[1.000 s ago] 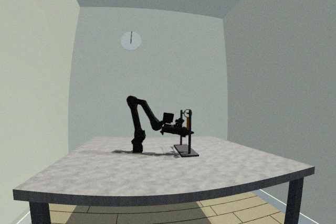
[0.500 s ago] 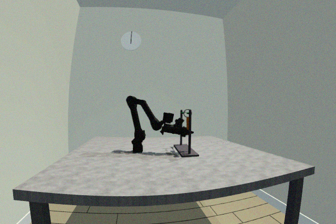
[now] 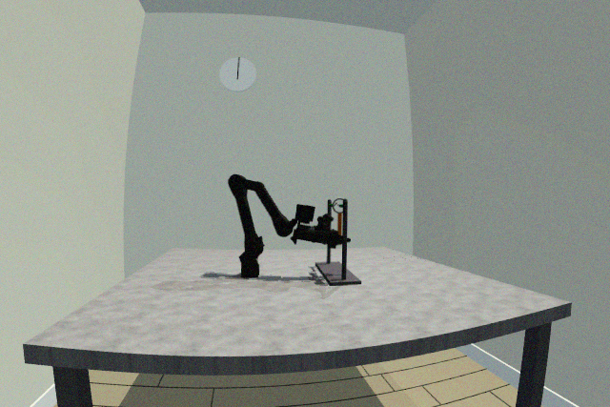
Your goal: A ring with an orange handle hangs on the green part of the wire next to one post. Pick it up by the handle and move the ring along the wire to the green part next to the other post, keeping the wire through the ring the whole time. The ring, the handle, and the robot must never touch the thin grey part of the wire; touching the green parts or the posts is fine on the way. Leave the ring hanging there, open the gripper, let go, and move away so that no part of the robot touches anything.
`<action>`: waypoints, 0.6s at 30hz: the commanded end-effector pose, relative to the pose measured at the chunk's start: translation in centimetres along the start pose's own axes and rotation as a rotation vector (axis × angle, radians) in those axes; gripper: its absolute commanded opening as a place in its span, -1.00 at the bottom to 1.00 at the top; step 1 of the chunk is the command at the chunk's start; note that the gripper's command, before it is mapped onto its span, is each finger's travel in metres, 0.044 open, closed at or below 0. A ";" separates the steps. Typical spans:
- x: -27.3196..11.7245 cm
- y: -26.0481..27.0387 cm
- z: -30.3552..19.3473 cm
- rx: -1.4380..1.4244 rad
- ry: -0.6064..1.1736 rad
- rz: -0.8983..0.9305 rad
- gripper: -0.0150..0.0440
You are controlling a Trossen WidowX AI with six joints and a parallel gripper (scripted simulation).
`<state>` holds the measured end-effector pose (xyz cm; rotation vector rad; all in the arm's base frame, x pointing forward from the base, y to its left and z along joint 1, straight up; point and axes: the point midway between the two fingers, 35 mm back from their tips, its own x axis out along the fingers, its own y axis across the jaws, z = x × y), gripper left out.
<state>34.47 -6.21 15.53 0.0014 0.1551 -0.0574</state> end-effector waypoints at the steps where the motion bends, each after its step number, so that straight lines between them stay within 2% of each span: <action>1: 0.0 0.4 0.0 0.010 0.002 -0.002 -1.00; 18: 0.0 3.0 0.0 0.086 0.000 -0.002 -1.00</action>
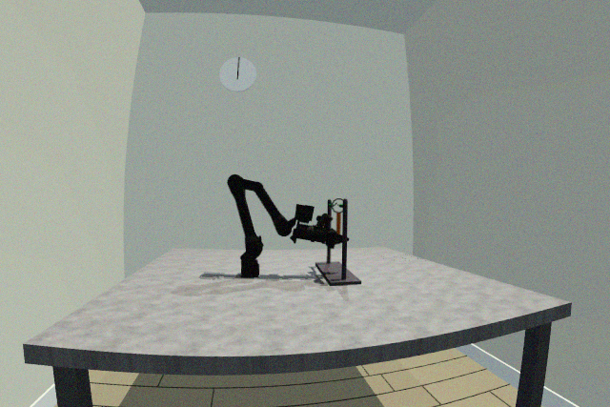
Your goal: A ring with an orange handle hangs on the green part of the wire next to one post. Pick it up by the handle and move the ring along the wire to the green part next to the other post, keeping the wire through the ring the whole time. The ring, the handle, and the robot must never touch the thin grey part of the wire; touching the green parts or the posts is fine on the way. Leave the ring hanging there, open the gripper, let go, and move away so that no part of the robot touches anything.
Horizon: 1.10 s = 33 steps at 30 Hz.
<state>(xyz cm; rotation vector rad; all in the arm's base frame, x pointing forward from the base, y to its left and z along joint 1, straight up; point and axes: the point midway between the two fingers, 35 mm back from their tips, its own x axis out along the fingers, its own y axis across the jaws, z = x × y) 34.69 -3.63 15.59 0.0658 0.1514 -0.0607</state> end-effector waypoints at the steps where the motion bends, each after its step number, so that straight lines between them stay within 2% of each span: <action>1: 0.0 0.6 -0.1 0.027 0.002 -0.004 -1.00; 8: -0.4 1.7 -0.1 0.074 0.033 -0.003 -1.00; 17: -2.0 3.8 0.0 0.164 0.166 0.008 -1.00; 33: -2.0 5.5 0.4 0.165 0.169 0.011 -1.00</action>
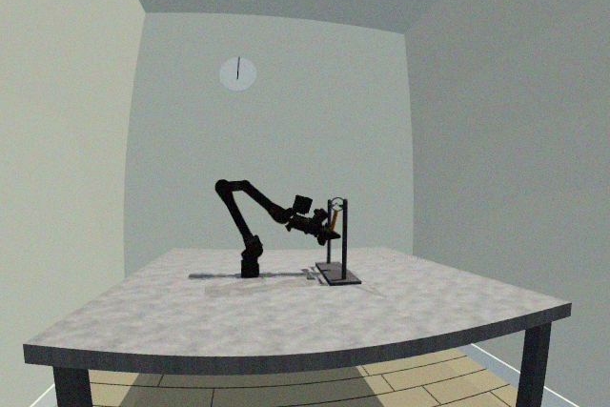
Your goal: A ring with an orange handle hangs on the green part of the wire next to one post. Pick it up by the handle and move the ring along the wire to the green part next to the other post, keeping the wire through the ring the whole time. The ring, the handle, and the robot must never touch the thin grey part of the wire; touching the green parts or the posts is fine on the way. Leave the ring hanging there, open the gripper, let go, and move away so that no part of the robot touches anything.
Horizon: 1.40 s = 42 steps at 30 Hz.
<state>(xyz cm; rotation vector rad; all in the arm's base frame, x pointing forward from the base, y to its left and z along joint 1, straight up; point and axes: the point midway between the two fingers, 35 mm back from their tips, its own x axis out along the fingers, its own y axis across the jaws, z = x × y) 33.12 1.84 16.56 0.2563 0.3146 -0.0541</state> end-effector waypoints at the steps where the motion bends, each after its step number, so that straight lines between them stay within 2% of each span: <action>1: 0.0 0.1 0.1 -0.026 -0.001 -0.006 -1.00; 29: -0.1 -2.6 0.8 -0.469 0.005 -0.046 -1.00; 42: 0.0 -1.9 0.2 -0.497 0.005 -0.042 -1.00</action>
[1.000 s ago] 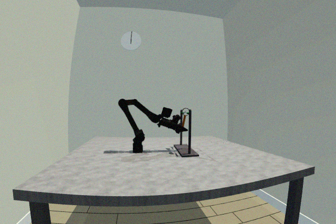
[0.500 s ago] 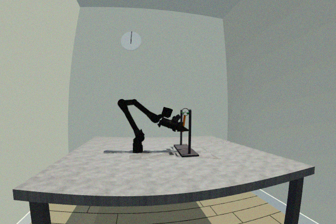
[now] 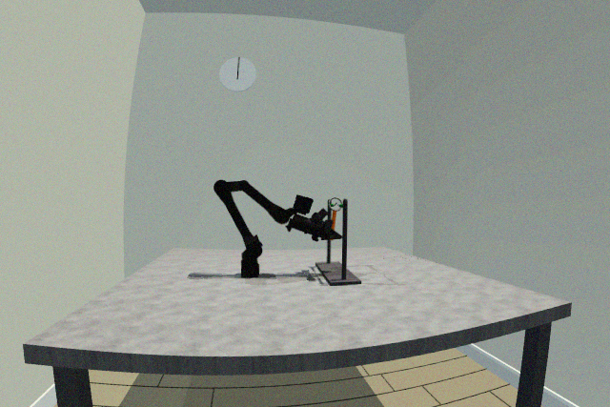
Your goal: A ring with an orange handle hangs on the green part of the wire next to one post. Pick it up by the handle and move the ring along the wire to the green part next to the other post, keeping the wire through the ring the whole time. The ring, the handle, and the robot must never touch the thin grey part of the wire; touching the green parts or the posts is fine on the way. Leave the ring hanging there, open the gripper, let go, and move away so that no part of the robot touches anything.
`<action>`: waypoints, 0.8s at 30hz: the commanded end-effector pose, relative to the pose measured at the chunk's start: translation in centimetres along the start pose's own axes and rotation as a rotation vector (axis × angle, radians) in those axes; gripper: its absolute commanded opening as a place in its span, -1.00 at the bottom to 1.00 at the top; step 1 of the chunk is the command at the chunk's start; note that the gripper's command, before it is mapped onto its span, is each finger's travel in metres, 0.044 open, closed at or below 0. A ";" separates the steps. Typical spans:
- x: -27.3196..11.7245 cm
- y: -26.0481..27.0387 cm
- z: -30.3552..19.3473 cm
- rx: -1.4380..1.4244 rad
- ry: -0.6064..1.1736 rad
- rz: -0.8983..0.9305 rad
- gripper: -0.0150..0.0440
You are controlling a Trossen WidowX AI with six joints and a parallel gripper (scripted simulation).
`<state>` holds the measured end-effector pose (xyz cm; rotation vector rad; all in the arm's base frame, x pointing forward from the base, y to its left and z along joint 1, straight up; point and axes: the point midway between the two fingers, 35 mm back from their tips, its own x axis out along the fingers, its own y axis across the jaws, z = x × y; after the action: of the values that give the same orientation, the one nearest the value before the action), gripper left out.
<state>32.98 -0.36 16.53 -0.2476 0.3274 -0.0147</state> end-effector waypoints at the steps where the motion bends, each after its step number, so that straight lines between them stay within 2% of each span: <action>1: 0.0 0.5 -0.1 0.011 0.001 0.002 -1.00; 24: 0.2 5.2 0.4 0.206 -0.015 0.038 -1.00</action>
<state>33.10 4.21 15.69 -0.0623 0.3135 -0.0057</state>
